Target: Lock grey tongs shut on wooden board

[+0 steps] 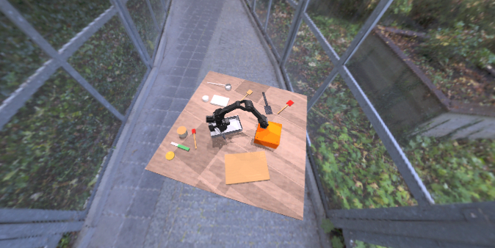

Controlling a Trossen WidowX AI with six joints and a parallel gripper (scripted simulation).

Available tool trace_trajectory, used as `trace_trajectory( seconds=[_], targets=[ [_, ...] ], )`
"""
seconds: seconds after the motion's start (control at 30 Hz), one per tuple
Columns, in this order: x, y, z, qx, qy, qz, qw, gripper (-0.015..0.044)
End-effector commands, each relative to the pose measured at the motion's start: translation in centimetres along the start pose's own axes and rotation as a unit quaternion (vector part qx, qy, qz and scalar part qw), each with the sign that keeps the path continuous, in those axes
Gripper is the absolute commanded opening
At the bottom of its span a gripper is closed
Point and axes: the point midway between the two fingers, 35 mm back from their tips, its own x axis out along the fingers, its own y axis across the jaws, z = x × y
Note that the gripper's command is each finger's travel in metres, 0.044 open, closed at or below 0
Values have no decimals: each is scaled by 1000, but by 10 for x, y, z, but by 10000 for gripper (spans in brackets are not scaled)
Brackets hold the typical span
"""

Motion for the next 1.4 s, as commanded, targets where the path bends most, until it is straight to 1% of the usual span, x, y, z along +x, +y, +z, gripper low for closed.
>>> trace_trajectory(
  seconds=[0.0,0.63,0.73,1.37],
  targets=[
    [9,1,0,-2,-1,2,1000,440],
    [35,4,1,-2,-1,2,1000,440],
    [32,3,1,0,0,1,1000,361],
    [32,3,1,0,0,1,1000,235]
  ],
)
